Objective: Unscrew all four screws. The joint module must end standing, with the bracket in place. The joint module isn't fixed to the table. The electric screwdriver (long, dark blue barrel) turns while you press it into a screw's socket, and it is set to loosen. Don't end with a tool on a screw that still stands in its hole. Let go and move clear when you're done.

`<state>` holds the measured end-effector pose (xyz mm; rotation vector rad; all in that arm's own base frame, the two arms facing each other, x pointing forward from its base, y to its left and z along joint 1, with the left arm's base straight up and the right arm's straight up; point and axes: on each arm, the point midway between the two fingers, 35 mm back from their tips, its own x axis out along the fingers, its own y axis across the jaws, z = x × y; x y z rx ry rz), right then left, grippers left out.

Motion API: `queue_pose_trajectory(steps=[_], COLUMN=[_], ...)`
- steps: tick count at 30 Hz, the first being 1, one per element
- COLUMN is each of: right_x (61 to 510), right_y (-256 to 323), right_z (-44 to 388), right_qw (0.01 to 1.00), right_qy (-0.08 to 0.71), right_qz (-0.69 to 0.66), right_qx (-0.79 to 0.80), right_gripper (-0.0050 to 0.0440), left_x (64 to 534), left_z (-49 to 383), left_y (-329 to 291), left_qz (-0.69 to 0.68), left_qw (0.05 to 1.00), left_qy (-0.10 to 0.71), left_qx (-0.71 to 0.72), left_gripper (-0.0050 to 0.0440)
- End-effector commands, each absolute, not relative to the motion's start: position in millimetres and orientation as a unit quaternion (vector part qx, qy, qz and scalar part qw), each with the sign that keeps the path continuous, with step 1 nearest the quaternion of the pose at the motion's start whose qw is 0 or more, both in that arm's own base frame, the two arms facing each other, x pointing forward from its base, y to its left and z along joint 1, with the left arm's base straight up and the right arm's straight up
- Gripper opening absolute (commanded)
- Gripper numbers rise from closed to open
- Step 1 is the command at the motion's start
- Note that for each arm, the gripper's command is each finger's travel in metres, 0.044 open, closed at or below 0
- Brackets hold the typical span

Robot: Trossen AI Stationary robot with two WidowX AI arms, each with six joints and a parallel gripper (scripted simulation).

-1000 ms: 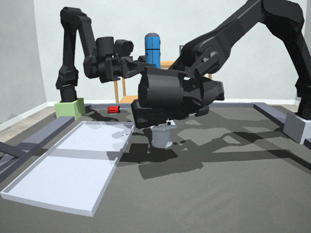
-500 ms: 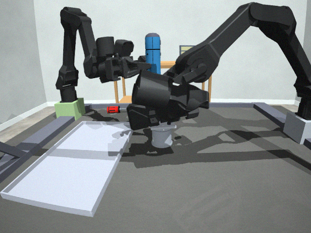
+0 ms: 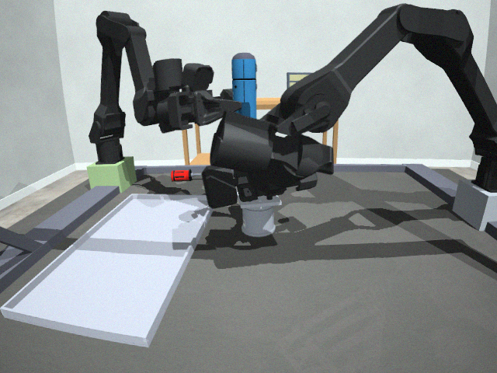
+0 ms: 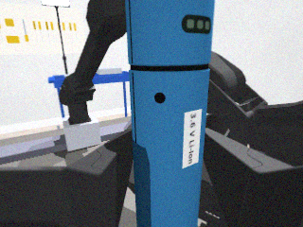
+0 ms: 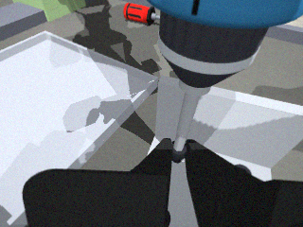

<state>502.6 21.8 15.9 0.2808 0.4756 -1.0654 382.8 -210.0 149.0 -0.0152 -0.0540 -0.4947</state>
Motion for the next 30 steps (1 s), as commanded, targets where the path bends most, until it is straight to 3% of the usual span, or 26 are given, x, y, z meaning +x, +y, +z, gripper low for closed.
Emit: queue_pose_trajectory(steps=[1,12,22,30], right_x=[507,507,507,507], right_y=[23,23,23,23], right_z=[32,32,32,32], right_qw=[0.828,0.828,0.828,0.828], right_qy=[0.209,0.209,0.209,0.209], right_qz=[-0.498,-0.498,-0.498,-0.498], right_qx=[0.147,0.147,0.147,0.147], right_gripper=[0.0000,0.0001,0.0001,0.0001], left_x=[384,385,383,383], left_z=[160,182,229,221], left_y=[-211,-212,-210,-210], left_qz=[-0.245,-0.245,-0.245,-0.245], left_qw=[0.969,0.968,0.968,0.969], left_qy=[-0.040,-0.050,-0.050,-0.042], left_qx=[-0.010,-0.013,-0.013,-0.010], left_gripper=[0.0162,0.0162,0.0162,0.0162])
